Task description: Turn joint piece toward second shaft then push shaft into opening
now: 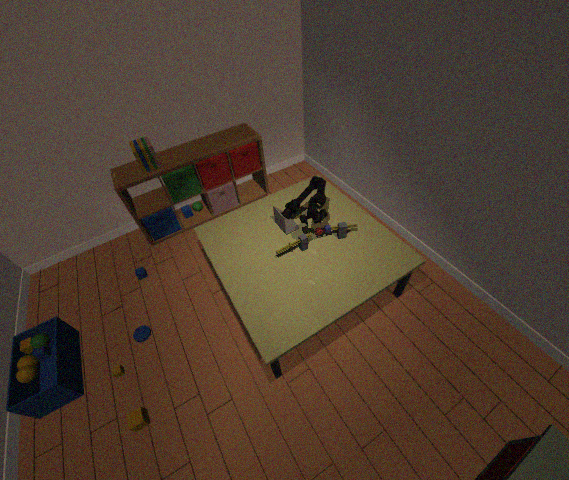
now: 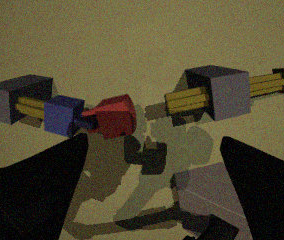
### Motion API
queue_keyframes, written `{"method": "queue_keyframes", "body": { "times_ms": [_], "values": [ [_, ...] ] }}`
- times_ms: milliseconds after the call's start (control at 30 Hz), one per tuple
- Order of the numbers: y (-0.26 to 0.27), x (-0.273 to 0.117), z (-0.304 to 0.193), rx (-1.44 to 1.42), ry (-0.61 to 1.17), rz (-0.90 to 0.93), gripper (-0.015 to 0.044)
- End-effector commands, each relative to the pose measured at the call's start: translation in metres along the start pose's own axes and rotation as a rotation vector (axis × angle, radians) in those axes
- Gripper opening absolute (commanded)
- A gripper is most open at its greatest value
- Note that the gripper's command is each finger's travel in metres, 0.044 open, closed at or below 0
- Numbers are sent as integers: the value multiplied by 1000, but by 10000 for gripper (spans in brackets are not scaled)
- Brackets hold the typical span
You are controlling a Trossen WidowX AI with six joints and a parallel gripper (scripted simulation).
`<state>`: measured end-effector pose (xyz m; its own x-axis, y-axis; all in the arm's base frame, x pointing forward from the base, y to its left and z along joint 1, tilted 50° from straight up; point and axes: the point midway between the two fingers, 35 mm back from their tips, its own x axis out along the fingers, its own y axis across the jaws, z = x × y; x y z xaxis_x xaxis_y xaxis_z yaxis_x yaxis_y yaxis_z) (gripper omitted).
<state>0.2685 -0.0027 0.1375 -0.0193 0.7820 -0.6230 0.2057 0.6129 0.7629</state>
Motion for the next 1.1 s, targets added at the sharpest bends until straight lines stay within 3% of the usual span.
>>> {"method": "queue_keyframes", "body": {
  "times_ms": [0,1067],
  "values": [
    [-6,5,1,137,16,23,440],
    [-52,33,8,1212,196,112,440]
  ]
}}
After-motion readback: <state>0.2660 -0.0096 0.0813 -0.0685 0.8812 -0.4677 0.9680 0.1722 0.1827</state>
